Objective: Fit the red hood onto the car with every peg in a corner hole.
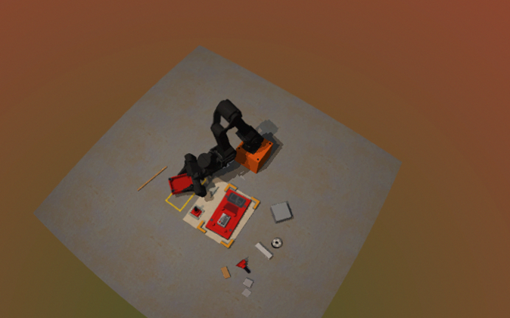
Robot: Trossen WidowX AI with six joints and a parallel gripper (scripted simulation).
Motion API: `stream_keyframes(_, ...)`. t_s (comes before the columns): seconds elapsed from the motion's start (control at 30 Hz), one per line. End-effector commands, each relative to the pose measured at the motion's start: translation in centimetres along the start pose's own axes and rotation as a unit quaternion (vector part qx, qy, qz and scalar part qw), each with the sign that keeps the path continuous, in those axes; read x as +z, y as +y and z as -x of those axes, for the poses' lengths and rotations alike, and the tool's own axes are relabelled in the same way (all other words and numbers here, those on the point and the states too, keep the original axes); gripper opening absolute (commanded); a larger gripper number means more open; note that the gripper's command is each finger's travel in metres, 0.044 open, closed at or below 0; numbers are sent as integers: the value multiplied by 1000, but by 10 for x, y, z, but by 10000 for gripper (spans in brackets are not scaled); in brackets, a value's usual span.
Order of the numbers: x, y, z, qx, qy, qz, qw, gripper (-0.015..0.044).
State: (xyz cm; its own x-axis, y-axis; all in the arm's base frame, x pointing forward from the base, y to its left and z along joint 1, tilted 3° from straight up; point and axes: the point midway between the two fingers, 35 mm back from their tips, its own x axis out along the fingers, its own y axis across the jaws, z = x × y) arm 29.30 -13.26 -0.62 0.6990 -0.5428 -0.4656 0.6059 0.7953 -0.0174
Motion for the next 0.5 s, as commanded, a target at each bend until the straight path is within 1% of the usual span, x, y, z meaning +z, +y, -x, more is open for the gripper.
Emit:
stream_keyframes(0.0, 6, -1, 5, -2, 1, -2, 1000, 0)
stream_keyframes(0.47, 23, -3, 21, -2, 1, -2, 1000, 0)
